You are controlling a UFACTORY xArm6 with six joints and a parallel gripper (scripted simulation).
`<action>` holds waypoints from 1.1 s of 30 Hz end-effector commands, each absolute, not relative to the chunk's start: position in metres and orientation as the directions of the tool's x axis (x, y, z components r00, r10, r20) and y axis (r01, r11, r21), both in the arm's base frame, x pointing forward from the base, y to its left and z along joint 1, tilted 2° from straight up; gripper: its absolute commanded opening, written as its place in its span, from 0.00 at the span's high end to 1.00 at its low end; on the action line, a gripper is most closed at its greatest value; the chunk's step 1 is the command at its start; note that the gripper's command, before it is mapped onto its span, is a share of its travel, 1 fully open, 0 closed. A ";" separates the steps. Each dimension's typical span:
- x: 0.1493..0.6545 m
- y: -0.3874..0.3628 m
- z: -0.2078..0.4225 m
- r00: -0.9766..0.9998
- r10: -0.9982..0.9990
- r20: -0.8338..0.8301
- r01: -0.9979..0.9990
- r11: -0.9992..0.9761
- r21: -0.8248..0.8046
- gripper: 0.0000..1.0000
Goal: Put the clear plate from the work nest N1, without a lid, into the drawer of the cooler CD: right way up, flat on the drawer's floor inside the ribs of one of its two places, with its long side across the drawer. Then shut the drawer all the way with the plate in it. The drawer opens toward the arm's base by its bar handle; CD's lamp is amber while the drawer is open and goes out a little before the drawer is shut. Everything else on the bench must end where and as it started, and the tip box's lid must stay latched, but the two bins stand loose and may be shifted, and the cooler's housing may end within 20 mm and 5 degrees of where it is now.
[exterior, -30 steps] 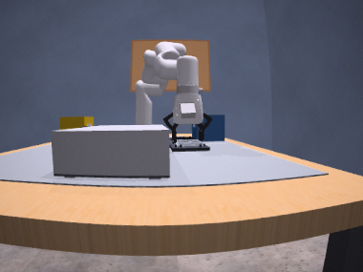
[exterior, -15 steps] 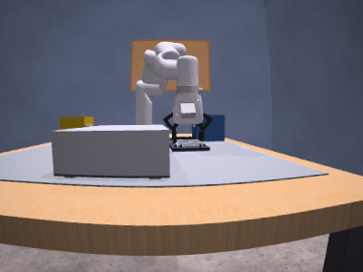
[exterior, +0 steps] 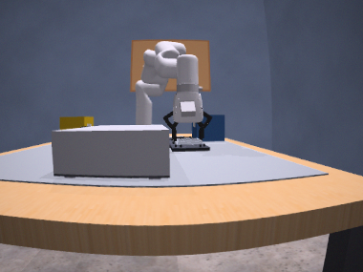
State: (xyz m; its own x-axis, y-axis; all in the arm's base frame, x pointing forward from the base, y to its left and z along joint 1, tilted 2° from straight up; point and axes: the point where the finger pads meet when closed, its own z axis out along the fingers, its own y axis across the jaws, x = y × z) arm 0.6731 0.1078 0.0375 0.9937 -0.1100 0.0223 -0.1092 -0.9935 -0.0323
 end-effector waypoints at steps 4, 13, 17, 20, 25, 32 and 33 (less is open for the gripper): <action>0.675 0.108 0.046 0.994 -0.110 0.028 -0.109 -0.993 -0.034 1.00; 0.674 0.108 0.050 0.994 -0.110 0.028 -0.109 -0.993 -0.034 1.00; 0.674 0.108 0.053 0.994 -0.110 0.028 -0.109 -0.993 -0.034 1.00; 0.674 0.107 0.055 0.994 -0.110 0.028 -0.109 -0.993 -0.034 1.00; 0.674 0.107 0.056 0.994 -0.110 0.028 -0.109 -0.993 -0.034 1.00; 0.674 0.107 0.059 0.994 -0.110 0.028 -0.109 -0.993 -0.034 1.00; 0.674 0.107 0.061 0.994 -0.110 0.028 -0.109 -0.993 -0.034 1.00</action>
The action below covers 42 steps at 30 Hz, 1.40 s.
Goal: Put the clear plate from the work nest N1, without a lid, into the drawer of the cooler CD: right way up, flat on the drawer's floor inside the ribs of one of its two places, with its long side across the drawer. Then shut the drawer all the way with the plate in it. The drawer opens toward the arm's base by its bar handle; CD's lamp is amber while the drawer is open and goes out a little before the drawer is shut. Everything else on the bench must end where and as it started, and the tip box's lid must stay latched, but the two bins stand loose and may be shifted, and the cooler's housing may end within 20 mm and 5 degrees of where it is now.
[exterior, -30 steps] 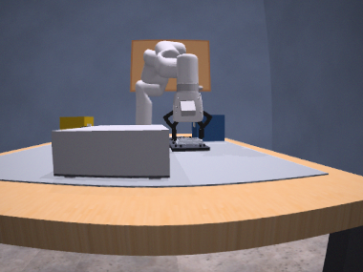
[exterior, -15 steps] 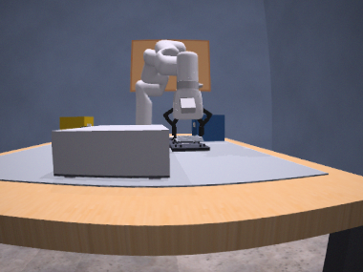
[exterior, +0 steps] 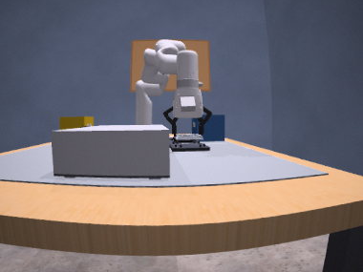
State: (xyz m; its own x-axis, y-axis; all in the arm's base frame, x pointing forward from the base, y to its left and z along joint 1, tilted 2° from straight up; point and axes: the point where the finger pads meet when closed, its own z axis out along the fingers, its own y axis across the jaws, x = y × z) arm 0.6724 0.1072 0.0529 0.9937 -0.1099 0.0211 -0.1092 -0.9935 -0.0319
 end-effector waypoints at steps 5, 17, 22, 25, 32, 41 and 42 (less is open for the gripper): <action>0.674 0.107 0.069 0.994 -0.110 0.028 -0.109 -0.993 -0.034 1.00; 0.673 0.107 0.086 0.994 -0.110 0.028 -0.109 -0.993 -0.034 1.00; 0.673 0.106 0.094 0.994 -0.110 0.028 -0.109 -0.993 -0.034 1.00; 0.673 0.106 0.096 0.994 -0.110 0.028 -0.109 -0.993 -0.034 1.00; 0.673 0.106 0.107 0.994 -0.110 0.028 -0.109 -0.993 -0.034 1.00; 0.672 0.105 0.121 0.994 -0.110 0.028 -0.109 -0.993 -0.034 1.00; 0.672 0.105 0.121 0.994 -0.110 0.028 -0.109 -0.993 -0.034 1.00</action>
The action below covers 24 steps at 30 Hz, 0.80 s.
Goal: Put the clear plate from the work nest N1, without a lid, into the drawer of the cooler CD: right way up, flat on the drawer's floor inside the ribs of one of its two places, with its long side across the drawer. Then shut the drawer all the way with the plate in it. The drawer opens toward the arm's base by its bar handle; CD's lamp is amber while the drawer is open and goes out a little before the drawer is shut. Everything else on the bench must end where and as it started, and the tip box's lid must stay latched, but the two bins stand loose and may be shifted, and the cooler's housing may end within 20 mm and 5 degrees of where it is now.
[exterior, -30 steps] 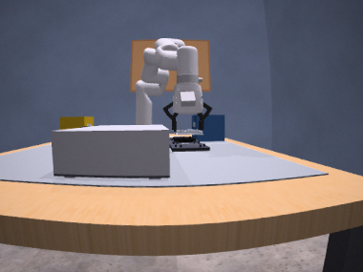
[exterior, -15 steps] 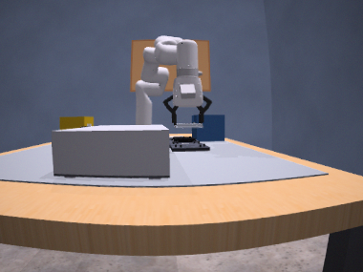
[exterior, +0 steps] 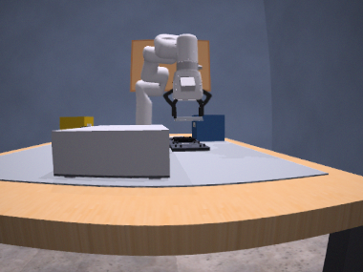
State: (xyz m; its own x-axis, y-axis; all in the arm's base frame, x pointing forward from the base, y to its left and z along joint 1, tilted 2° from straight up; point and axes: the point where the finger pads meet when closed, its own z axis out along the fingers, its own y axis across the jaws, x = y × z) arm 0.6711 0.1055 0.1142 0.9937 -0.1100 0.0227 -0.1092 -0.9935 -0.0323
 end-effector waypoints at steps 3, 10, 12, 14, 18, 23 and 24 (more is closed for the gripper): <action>0.672 0.105 0.126 0.994 -0.110 0.028 -0.109 -0.993 -0.034 1.00; 0.672 0.105 0.137 0.994 -0.110 0.028 -0.109 -0.993 -0.034 1.00; 0.672 0.105 0.141 0.994 -0.110 0.028 -0.109 -0.993 -0.034 1.00; 0.672 0.105 0.144 0.994 -0.110 0.028 -0.109 -0.993 -0.034 1.00; 0.671 0.105 0.147 0.994 -0.110 0.028 -0.109 -0.993 -0.034 1.00; 0.671 0.104 0.156 0.994 -0.110 0.028 -0.109 -0.993 -0.034 1.00; 0.671 0.104 0.157 0.994 -0.110 0.028 -0.109 -0.993 -0.034 1.00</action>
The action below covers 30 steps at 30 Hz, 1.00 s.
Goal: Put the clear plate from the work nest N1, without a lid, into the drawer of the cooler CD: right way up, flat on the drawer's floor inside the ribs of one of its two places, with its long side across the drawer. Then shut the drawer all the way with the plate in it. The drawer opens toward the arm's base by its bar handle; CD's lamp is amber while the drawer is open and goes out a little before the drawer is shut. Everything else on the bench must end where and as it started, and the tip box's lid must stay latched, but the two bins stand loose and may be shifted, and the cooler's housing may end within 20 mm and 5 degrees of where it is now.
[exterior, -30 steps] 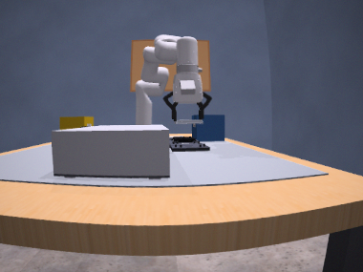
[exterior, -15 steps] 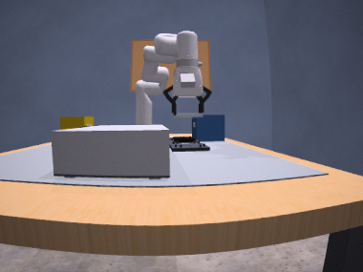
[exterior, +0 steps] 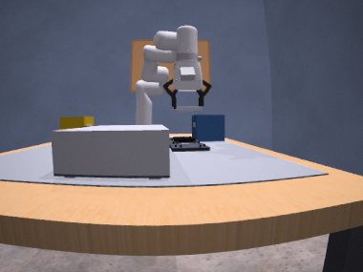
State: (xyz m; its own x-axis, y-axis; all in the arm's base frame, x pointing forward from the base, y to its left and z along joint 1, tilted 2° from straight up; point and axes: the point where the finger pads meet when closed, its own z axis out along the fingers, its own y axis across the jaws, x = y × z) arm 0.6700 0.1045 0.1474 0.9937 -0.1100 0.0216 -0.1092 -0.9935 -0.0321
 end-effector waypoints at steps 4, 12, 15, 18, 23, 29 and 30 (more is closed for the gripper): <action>0.671 0.104 0.164 0.994 -0.110 0.028 -0.109 -0.993 -0.034 1.00; 0.671 0.104 0.164 0.994 -0.110 0.028 -0.109 -0.993 -0.034 1.00; 0.671 0.104 0.164 0.994 -0.110 0.028 -0.109 -0.993 -0.034 1.00; 0.668 0.097 0.163 0.999 -0.010 0.031 -0.009 -0.999 -0.031 1.00; 0.663 0.084 0.163 0.987 0.156 0.036 0.157 -0.987 -0.025 1.00; 0.659 0.075 0.162 0.958 0.286 0.039 0.286 -0.958 -0.020 1.00; 0.658 0.072 0.162 0.948 0.317 0.039 0.318 -0.948 -0.019 1.00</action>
State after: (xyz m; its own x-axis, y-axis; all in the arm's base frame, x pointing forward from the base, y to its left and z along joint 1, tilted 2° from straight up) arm 0.6607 0.0807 0.1597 0.9816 0.1905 0.0164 0.1907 -0.9815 -0.0164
